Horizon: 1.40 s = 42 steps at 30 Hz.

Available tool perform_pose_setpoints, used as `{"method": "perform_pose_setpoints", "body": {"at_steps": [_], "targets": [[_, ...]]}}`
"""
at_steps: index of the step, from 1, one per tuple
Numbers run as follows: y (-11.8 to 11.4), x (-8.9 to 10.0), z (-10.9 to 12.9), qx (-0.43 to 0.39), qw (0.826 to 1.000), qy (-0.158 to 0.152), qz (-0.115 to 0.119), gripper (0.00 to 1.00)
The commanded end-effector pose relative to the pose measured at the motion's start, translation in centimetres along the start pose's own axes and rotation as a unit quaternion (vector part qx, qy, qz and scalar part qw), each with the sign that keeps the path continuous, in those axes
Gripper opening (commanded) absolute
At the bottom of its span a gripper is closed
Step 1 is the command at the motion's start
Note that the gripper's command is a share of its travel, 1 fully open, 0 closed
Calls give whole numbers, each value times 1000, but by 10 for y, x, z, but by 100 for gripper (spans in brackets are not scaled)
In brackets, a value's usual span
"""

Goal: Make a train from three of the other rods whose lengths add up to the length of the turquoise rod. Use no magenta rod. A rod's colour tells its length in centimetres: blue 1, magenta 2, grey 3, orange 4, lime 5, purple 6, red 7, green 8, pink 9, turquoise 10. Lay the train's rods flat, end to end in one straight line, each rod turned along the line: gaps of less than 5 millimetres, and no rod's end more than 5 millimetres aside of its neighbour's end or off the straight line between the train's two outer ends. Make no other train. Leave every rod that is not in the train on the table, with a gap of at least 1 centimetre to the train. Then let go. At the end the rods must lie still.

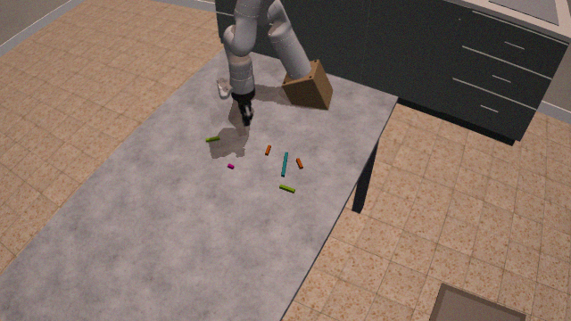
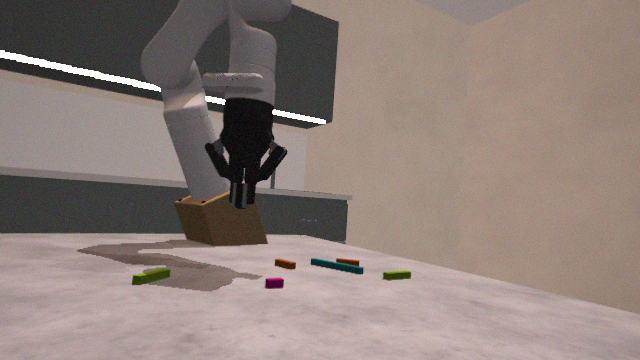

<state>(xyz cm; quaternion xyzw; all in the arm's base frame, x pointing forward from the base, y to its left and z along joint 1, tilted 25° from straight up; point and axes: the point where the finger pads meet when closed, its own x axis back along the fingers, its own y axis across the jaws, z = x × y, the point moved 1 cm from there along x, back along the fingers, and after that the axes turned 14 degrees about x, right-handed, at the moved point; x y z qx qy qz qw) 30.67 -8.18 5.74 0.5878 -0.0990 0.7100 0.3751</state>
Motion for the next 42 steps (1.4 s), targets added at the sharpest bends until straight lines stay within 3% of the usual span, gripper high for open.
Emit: {"method": "perform_pose_setpoints", "body": {"at_steps": [1,24,31,38,42], "targets": [[-6,8,0,6,1000,3,3,5],[-8,9,2,-6,1000,6,2,5],[-17,8,3,-107,994,1,-3,5],[-38,8,9,-252,968,2,1,5],[-44,8,11,-282,959,2,2,5]]}}
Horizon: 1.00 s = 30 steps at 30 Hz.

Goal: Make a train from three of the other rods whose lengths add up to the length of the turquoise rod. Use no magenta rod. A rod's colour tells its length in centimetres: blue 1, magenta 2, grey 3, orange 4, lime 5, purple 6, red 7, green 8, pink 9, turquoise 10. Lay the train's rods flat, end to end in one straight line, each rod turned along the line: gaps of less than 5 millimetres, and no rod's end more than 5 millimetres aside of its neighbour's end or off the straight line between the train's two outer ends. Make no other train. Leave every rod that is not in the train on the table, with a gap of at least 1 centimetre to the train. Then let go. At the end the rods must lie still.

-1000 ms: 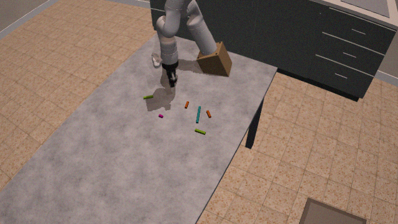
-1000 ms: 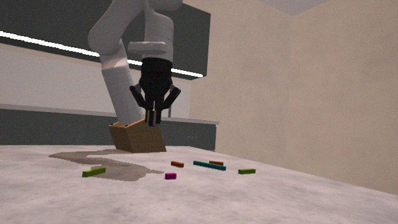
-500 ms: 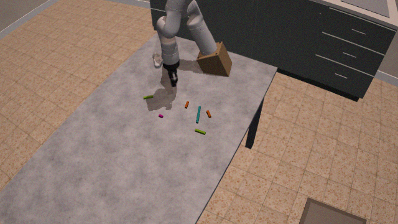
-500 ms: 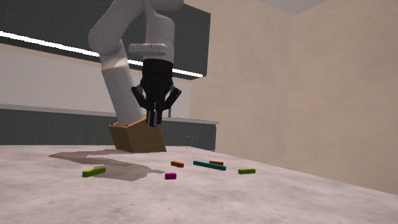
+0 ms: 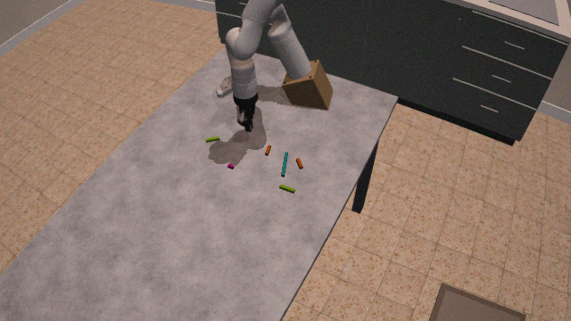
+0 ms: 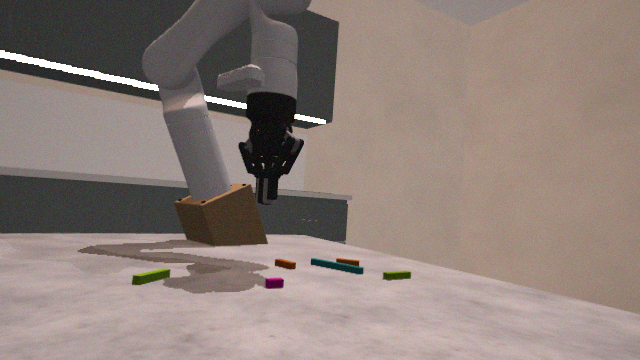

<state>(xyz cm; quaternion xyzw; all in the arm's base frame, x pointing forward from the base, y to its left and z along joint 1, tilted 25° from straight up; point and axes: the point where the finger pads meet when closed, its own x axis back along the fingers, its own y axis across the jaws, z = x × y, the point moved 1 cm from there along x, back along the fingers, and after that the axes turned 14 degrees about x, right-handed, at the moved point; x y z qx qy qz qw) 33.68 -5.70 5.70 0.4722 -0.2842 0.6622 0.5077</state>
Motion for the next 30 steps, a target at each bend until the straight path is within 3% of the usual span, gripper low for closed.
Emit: {"method": "perform_pose_setpoints", "body": {"at_steps": [1,7,23,30], "targets": [[-10,-1,-2,-41,999,6,-3,5],[-17,0,-4,-79,997,6,0,5],[-16,-1,-4,-73,997,6,-1,5],[-14,-17,-2,-75,997,8,-3,5]]}}
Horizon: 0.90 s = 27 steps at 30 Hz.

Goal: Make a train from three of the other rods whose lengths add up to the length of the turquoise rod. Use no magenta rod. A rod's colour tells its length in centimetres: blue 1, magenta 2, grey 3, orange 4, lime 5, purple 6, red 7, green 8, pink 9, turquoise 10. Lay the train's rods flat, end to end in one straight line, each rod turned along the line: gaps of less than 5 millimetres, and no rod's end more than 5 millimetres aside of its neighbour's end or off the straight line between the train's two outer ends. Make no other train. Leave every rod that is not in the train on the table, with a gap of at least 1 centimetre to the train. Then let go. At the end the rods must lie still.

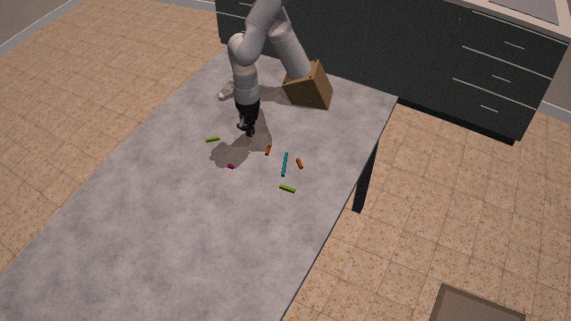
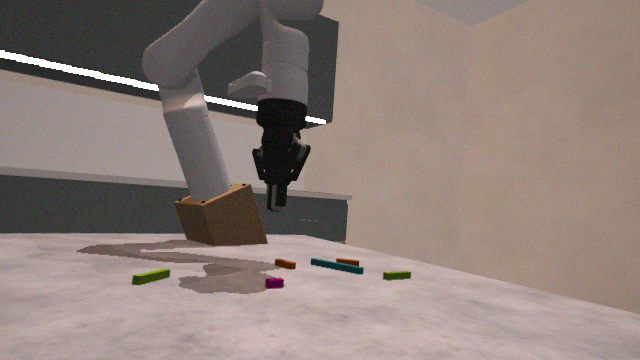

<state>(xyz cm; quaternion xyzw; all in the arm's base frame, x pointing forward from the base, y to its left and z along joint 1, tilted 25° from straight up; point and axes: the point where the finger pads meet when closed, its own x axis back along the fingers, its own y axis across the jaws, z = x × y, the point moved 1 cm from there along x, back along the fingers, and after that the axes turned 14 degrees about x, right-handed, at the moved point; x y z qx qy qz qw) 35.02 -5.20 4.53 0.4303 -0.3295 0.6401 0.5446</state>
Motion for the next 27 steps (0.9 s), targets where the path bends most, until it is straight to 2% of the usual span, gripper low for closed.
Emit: {"method": "perform_pose_setpoints", "body": {"at_steps": [1,3,17,27], "targets": [[0,-8,3,0,1000,4,-1,5],[2,-11,2,-2,1000,0,-3,5],[-1,-67,3,1,1000,4,0,5],[-1,-78,2,-2,1000,0,-1,5]]}}
